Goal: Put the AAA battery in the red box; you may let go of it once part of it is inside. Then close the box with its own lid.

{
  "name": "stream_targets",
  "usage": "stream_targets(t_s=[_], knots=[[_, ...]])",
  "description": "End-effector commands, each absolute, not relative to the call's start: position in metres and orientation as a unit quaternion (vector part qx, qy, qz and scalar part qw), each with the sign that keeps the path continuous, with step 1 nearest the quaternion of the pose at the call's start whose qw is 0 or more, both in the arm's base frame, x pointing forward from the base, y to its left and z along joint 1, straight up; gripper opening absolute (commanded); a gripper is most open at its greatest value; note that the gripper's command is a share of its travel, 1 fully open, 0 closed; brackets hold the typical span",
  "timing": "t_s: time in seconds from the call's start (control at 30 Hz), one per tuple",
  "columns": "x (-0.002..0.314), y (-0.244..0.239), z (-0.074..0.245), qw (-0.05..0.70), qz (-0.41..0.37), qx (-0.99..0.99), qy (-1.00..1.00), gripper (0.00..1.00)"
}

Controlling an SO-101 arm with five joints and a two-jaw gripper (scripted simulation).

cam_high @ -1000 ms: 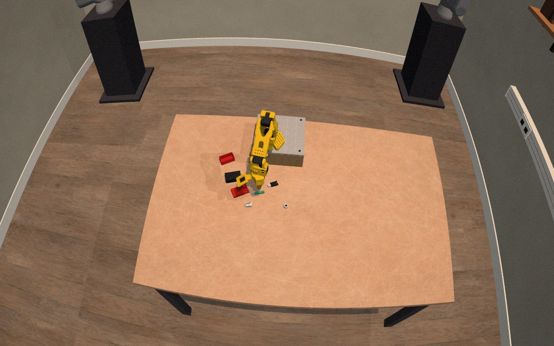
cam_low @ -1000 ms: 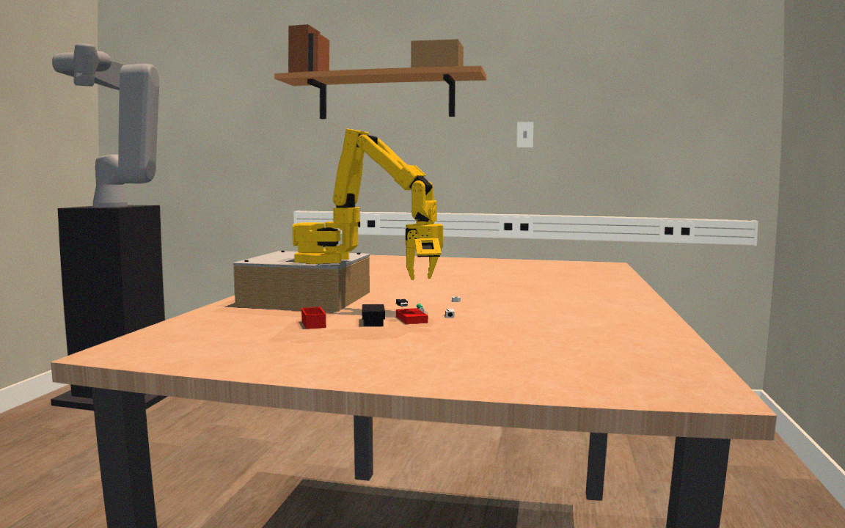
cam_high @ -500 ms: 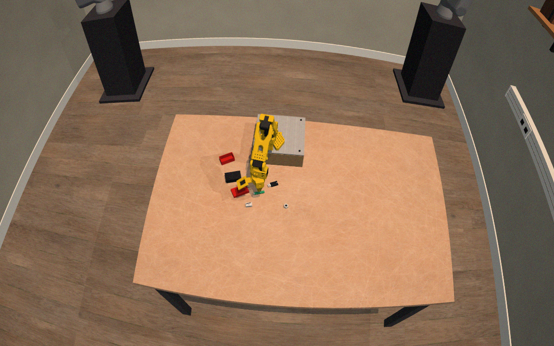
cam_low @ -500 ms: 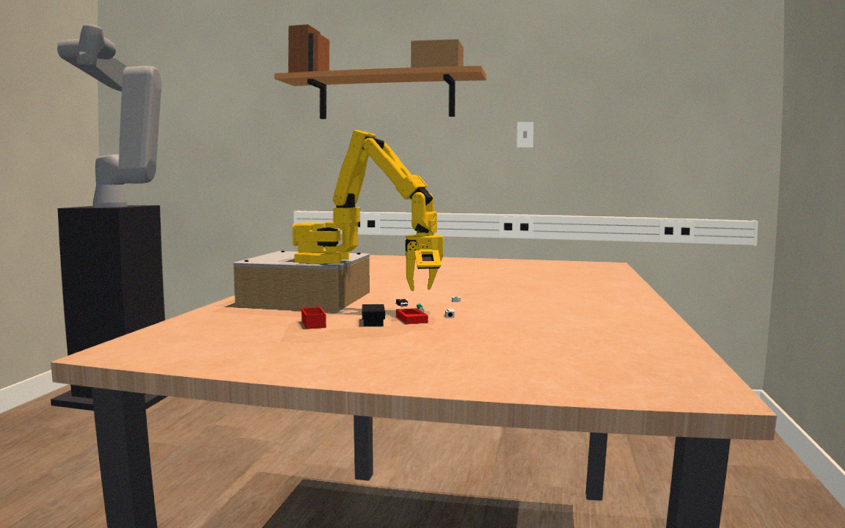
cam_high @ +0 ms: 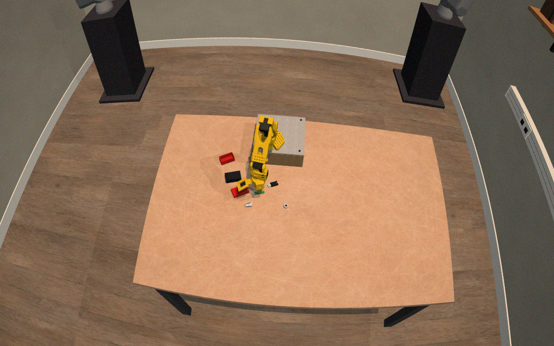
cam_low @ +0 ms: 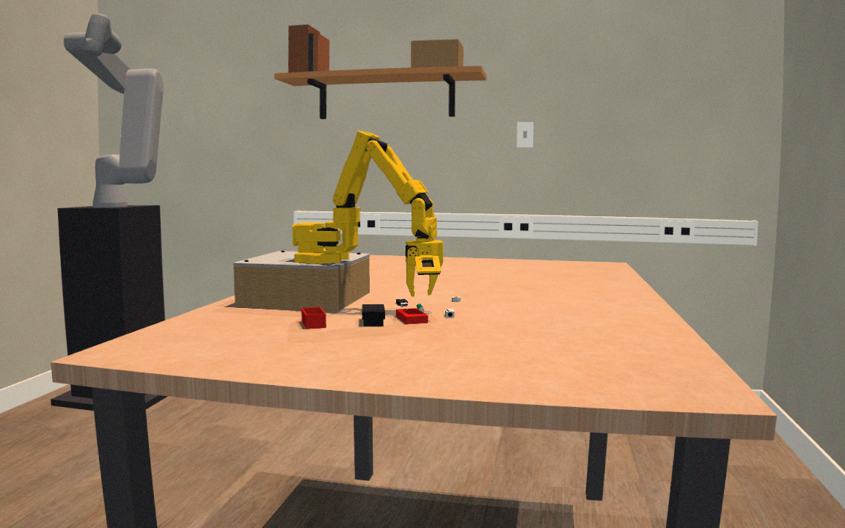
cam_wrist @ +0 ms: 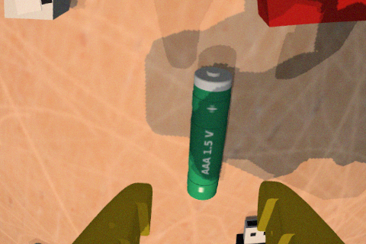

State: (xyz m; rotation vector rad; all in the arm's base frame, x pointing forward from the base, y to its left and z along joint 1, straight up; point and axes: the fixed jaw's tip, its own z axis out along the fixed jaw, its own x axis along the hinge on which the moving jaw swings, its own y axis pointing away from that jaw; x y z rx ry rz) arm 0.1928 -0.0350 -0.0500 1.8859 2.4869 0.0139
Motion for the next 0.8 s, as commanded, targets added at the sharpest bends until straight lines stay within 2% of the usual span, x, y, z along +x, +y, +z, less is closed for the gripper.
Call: stream_targets(t_s=[0.0, 0.77], knots=[[0.1879, -0.032, -0.0548, -0.001, 0.0, 0.604, 0.797, 0.15], [0.184, -0.0312, -0.0451, -0.001, 0.0, 0.604, 0.797, 0.15]])
